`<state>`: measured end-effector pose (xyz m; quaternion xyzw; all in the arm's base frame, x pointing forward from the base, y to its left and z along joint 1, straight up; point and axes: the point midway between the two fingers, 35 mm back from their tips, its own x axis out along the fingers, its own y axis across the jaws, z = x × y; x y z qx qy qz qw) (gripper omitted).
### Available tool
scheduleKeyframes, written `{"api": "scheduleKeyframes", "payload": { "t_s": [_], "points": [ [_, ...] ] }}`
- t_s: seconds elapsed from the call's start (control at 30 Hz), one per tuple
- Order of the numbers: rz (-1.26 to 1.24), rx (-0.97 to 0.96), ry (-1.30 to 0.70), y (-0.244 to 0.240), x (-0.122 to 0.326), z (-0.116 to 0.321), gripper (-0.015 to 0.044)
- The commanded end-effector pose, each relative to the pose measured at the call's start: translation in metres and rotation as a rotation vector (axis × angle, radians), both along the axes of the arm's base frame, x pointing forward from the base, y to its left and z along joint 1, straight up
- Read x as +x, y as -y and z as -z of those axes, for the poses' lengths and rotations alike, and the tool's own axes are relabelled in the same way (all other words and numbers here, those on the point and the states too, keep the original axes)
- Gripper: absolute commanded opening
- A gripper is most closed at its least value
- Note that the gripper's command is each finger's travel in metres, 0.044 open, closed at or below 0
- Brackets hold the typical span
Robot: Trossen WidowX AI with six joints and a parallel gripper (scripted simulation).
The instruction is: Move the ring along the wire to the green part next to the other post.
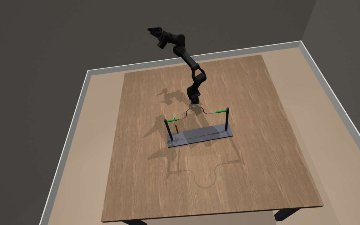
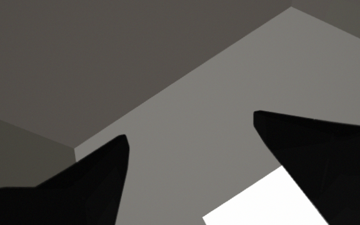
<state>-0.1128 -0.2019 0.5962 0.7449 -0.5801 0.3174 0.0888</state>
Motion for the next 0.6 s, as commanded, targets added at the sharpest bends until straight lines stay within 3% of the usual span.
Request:
{"api": "scheduleKeyframes", "payload": {
  "t_s": [0.0,0.27,0.57],
  "points": [
    [-0.009,0.005,0.008,0.002,-0.001,0.002,0.0374],
    [-0.398,0.244,0.373,0.076,-0.001,0.088,0.0164],
    [-0.819,0.631,0.802,0.143,0.057,0.207,0.016]
  ]
}}
